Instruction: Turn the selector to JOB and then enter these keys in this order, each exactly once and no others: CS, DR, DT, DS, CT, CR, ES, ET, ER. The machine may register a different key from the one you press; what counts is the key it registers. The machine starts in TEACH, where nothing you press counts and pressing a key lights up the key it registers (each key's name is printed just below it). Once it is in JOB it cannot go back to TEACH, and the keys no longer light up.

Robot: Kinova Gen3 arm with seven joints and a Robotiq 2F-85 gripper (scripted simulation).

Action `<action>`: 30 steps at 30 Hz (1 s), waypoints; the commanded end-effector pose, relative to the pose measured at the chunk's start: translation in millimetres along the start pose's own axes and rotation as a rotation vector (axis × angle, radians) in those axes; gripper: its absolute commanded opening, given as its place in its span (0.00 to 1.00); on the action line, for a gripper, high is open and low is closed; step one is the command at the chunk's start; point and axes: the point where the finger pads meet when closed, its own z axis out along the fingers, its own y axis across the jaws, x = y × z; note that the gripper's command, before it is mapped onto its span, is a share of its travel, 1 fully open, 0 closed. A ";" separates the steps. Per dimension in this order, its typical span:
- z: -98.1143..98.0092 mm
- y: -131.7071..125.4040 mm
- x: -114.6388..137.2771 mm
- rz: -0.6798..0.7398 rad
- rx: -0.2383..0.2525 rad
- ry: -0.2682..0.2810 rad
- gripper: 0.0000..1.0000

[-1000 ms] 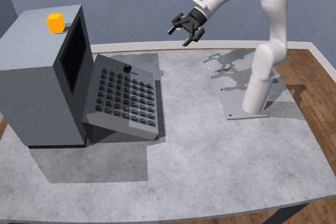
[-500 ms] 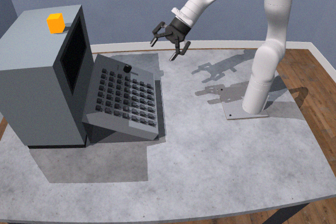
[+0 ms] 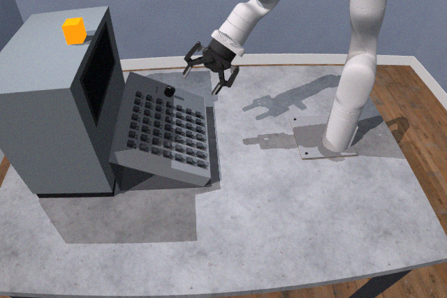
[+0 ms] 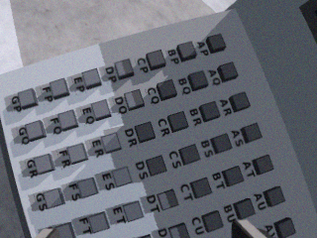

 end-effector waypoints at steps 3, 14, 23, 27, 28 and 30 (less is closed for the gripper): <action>9.0 3.7 8.7 -0.059 0.036 -0.064 1.00; 20.6 8.5 22.6 -0.143 0.049 -0.110 1.00; 29.7 12.4 33.4 -0.209 0.059 -0.145 1.00; 31.4 13.0 35.4 -0.221 0.061 -0.152 1.00; 32.1 13.4 36.3 -0.226 0.062 -0.155 1.00; 33.5 13.9 38.0 -0.236 0.064 -0.160 1.00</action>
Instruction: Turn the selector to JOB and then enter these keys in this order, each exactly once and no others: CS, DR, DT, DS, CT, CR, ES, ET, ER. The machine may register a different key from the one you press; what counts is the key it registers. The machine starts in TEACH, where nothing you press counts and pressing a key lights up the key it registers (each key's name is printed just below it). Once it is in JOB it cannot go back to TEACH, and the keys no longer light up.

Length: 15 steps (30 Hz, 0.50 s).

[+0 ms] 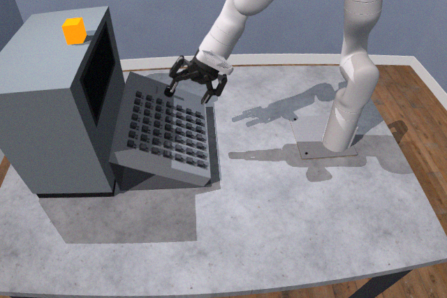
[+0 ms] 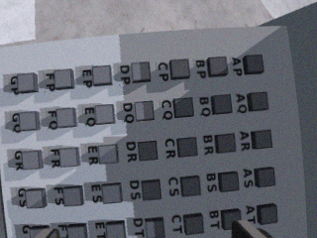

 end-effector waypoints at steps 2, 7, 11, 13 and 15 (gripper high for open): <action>1.9 2.7 3.7 -0.020 0.003 -0.018 1.00; 3.7 4.3 6.5 -0.036 0.005 -0.027 1.00; 4.5 5.1 7.7 -0.043 0.006 -0.032 1.00; 4.5 5.1 7.7 -0.043 0.006 -0.032 1.00; 4.7 5.4 8.1 -0.046 0.007 -0.033 1.00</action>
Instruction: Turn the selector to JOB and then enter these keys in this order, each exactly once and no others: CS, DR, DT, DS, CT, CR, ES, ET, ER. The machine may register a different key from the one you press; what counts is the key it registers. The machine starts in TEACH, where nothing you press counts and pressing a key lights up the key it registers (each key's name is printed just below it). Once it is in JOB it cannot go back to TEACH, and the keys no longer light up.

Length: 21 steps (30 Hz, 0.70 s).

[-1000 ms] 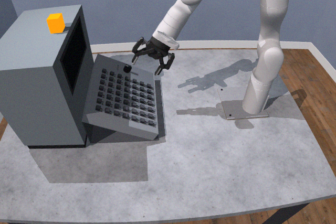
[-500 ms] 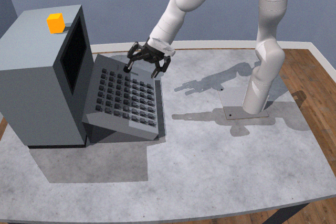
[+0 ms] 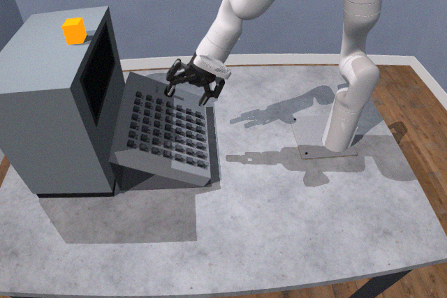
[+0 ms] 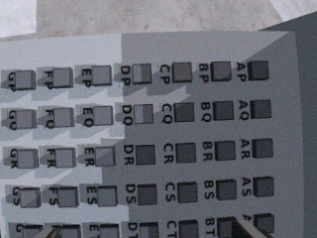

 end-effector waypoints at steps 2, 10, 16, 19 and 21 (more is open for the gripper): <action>-0.2 1.0 1.2 -0.004 -0.001 -0.001 1.00; -0.1 1.1 1.4 -0.005 -0.001 -0.001 0.10; -0.1 1.1 1.4 -0.005 -0.001 -0.001 0.10; -0.1 1.1 1.4 -0.005 -0.001 -0.001 0.10; -0.1 1.1 1.4 -0.005 -0.001 -0.001 0.10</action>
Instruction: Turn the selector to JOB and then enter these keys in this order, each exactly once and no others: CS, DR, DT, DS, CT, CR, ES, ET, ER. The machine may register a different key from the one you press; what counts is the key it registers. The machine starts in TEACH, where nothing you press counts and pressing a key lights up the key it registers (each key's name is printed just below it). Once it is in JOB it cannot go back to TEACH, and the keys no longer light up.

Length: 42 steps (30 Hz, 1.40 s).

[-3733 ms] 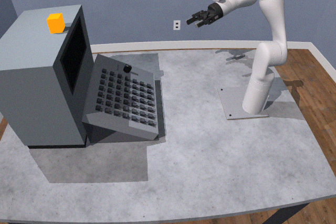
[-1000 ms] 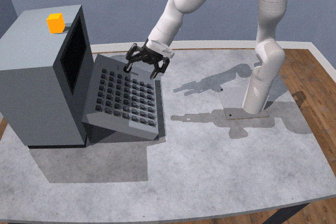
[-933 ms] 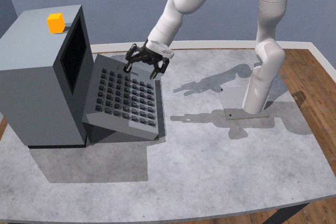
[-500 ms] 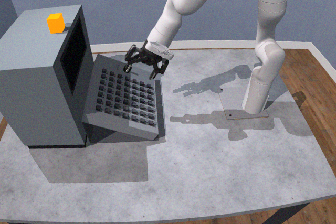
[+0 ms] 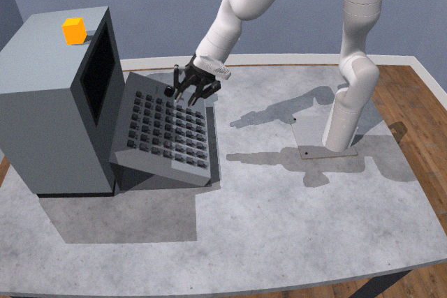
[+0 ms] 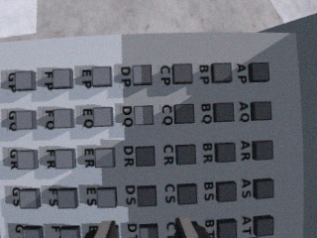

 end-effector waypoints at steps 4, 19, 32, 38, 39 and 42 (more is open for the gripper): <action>-0.5 0.8 0.0 0.000 -0.002 0.000 0.10; -0.5 0.8 0.0 0.000 -0.002 0.000 0.10; 45.9 0.8 0.0 0.000 -0.002 0.000 0.10; 69.5 0.9 0.0 0.000 -0.002 0.000 0.10; 69.5 0.9 0.0 0.000 -0.002 0.000 0.10; 70.3 0.9 0.0 0.000 -0.002 0.000 0.10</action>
